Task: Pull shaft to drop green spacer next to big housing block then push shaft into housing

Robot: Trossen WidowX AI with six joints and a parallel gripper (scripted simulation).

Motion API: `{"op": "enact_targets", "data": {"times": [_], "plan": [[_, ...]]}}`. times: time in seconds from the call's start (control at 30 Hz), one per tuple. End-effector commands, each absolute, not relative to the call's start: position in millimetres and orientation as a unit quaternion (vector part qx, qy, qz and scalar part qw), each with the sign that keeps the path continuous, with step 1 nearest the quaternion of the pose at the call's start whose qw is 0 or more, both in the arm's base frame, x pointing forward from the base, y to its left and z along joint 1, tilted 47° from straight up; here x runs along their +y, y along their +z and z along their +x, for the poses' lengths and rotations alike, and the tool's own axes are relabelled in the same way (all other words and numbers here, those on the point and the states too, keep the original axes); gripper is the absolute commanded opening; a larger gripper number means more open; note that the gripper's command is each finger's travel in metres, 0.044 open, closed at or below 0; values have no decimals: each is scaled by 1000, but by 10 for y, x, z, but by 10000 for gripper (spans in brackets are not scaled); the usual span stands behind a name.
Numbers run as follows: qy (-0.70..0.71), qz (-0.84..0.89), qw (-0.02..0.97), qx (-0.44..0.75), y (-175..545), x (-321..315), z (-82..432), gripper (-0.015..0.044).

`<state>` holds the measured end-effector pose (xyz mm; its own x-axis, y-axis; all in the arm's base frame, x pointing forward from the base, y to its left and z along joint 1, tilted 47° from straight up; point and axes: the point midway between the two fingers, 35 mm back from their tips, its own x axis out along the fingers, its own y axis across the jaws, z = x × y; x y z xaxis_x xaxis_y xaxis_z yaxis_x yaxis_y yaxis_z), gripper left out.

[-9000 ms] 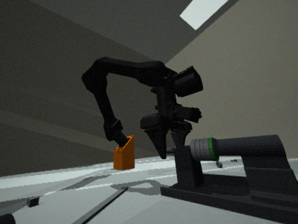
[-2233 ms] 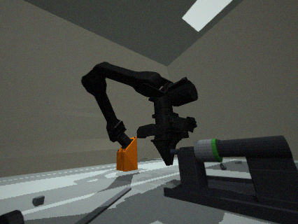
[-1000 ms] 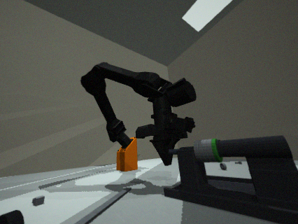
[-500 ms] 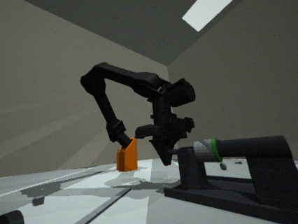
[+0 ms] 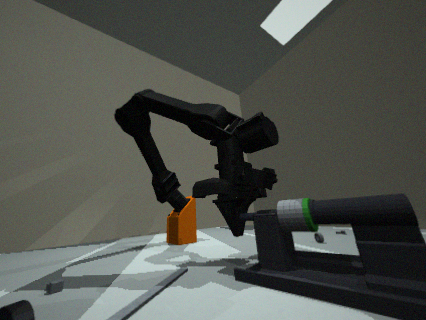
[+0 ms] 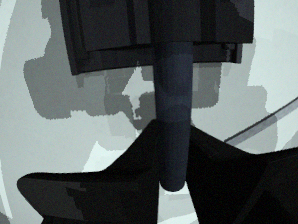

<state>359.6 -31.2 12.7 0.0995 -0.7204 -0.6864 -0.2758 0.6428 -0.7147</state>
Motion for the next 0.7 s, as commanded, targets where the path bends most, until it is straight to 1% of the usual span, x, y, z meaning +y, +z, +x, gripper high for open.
{"op": "enact_targets", "data": {"times": [0.0, 0.67], "plan": [[-175, -386, 633, 648, 138, -318, 3585, 0], [-175, -386, 633, 648, 141, -324, 3562, 0]]}}
